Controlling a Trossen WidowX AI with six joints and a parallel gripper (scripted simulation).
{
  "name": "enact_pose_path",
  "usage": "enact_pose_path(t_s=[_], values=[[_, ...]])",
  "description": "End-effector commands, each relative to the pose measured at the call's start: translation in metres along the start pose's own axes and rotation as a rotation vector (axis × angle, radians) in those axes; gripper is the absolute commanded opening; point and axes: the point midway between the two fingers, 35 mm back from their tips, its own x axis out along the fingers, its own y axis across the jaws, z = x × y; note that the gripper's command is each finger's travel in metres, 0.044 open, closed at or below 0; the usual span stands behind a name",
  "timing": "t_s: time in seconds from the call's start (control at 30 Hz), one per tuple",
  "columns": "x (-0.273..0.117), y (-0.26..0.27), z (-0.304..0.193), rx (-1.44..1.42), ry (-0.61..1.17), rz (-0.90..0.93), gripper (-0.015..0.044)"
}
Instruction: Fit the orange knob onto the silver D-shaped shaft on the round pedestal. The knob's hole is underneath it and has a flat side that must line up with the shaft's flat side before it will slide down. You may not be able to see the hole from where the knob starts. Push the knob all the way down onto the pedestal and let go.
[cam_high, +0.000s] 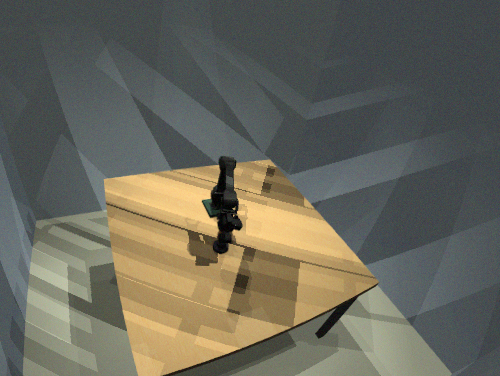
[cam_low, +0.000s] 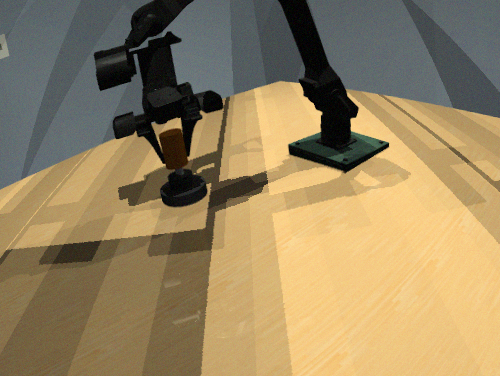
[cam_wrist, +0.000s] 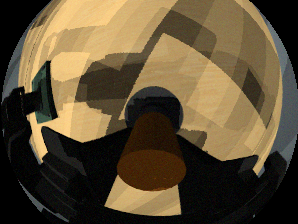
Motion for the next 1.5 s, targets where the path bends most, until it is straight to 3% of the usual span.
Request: enact_pose_path(t_s=[0.0, 0.23, 1.47], values=[[-0.0038, -0.0003, -0.0004, -0.012, 0.003, -0.002, 0.0000], [-0.0025, -0.0002, -0.0006, -0.213, 0.003, -0.002, 0.0000], [0.0005, 0.0004, -0.0005, -0.213, 0.003, -0.001, 0.0000]])
